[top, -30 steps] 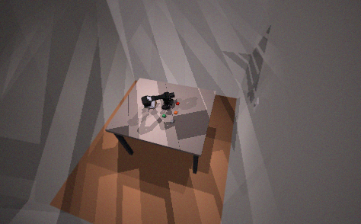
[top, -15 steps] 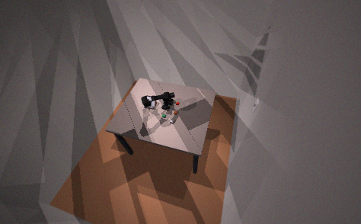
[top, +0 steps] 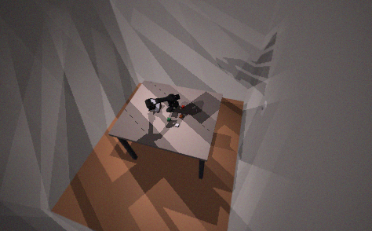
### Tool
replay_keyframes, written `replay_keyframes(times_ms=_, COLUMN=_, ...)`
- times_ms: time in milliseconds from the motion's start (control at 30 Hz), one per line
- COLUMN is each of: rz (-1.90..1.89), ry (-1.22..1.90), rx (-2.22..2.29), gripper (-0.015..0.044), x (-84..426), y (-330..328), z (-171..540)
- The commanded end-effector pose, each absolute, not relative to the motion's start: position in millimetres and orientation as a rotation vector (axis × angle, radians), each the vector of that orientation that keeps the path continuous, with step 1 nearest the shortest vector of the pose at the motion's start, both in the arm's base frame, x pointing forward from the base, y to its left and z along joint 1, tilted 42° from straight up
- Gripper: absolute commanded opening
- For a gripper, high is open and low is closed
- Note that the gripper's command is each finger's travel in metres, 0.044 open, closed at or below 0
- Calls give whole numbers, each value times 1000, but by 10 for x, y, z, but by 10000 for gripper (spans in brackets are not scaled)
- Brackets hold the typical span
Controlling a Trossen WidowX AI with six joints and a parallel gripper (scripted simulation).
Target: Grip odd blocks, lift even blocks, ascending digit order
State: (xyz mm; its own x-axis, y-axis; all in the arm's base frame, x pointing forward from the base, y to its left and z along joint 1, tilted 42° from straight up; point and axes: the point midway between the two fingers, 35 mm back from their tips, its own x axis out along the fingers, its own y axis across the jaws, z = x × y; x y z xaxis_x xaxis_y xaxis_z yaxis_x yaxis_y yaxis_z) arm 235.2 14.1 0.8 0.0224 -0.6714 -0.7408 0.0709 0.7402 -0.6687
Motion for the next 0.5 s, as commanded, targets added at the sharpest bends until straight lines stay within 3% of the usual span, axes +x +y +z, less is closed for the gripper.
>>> replay_keyframes(times_ms=0, rz=-616, ry=1445, rx=-518, gripper=120, x=2361, y=163, z=21)
replay_keyframes(times_ms=467, rz=-616, ry=1445, rx=-518, gripper=120, x=2364, y=97, z=-52)
